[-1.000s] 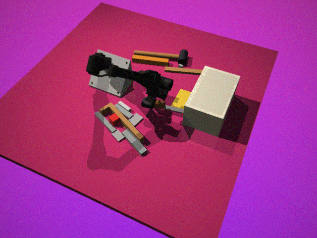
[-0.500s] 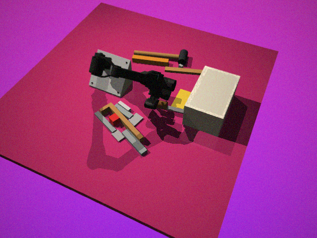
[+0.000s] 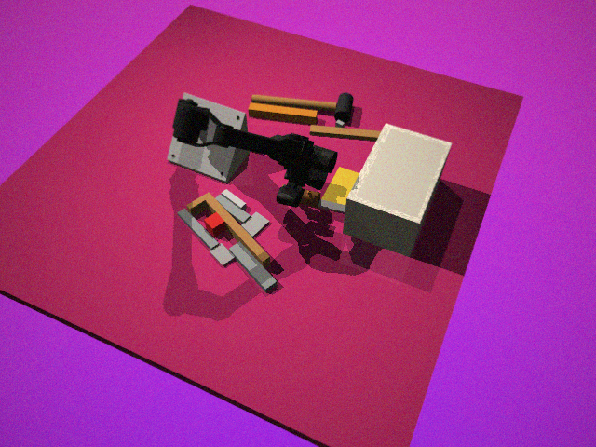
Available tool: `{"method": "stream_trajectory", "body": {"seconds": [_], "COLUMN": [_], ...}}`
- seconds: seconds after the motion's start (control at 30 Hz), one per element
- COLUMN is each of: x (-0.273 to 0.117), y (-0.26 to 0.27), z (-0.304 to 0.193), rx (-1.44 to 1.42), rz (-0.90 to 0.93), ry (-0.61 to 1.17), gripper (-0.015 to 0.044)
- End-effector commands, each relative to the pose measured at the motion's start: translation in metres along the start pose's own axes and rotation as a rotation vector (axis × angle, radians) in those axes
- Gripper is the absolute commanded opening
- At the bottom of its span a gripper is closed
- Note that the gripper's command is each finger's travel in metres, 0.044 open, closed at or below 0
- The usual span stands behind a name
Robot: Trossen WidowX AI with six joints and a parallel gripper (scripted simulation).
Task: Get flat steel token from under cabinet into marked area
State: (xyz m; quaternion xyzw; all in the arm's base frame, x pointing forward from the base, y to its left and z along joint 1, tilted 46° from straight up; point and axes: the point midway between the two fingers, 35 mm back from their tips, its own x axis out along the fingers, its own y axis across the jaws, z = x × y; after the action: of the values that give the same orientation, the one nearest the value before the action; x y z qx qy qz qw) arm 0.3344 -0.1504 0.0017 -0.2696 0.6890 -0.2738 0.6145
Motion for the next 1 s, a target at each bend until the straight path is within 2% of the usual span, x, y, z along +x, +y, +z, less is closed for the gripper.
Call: {"method": "stream_trajectory", "body": {"seconds": [0.0,0.97], "x": [0.000,-0.001], "y": [0.000,-0.001], "z": [0.006,0.034], "rx": [0.007,0.008], "rz": [-0.001,-0.001], "ry": [-0.003,-0.004], "gripper": [0.0000,0.0000]}}
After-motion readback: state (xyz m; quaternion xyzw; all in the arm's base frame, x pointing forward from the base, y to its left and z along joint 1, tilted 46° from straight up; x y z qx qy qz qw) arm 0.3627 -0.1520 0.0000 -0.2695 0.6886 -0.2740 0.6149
